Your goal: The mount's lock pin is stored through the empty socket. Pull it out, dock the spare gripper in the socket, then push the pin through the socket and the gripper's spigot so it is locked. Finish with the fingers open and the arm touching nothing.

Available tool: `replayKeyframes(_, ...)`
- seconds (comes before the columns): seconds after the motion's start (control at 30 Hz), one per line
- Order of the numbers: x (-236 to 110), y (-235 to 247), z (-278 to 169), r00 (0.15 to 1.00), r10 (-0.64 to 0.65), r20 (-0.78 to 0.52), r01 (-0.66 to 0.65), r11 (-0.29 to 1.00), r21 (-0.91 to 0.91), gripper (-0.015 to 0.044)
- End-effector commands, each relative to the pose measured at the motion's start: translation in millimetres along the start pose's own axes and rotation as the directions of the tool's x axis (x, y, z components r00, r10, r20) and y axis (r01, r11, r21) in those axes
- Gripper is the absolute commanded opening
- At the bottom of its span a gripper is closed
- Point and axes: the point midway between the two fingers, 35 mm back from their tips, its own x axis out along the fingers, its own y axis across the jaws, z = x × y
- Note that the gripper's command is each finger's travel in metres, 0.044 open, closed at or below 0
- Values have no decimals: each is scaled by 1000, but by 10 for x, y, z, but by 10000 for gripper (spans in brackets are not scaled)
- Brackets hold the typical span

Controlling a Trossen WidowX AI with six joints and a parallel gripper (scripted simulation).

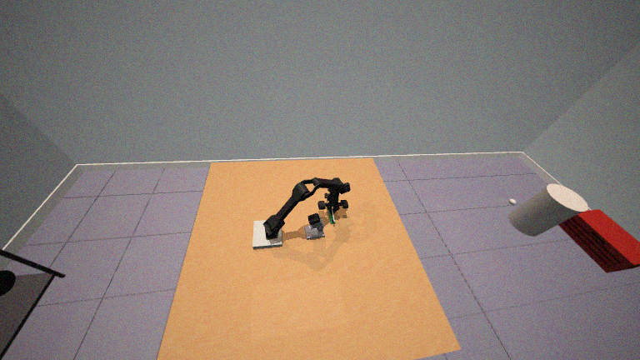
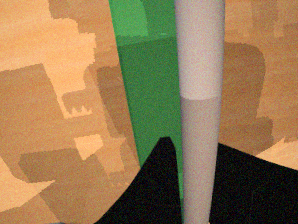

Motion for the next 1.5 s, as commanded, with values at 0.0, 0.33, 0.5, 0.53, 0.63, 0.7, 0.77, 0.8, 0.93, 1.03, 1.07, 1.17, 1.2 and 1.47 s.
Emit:
replayKeyframes(0.0, 11, 2, -10, 1000, -1, -6, 1, 1000, -6, 0)
replayKeyframes(0.33, -54, -4, -24, 1000, -1, -6, 1, 1000, -6, 0)
replayKeyframes(0.5, -188, -13, -55, 1000, -1, -6, 1, 1000, -6, 0)
replayKeyframes(0.53, -216, -14, -62, 1000, -1, -6, 1, 1000, -6, 0)
replayKeyframes(0.63, -298, -15, -83, 1000, -1, -6, 1, 1000, -6, 0)
replayKeyframes(0.7, -353, -15, -97, 1000, -1, -6, 1, 1000, -6, 0)
replayKeyframes(0.77, -407, -14, -112, 1000, -1, -6, 1, 1000, -6, 0)
replayKeyframes(0.8, -435, -13, -119, 1000, -1, -6, 1, 1000, -6, 0)
replayKeyframes(0.93, -544, -8, -151, 1000, -1, -6, 1, 1000, -6, 0)
replayKeyframes(1.03, -626, -1, -175, 1000, -1, -6, 1, 1000, -6, 0)
replayKeyframes(1.07, -649, 1, -182, 1000, -1, -6, 1, 1000, -6, 0)
replayKeyframes(1.17, -666, 3, -188, 1000, -1, -6, 1, 1000, -6, 0)
replayKeyframes(1.2, -595, 22, -172, 1000, 12, -7, -12, 1000, -12, 7)
replayKeyframes(1.47, -596, 23, -171, 1000, 7, -5, -8, 1000, -29, 0)
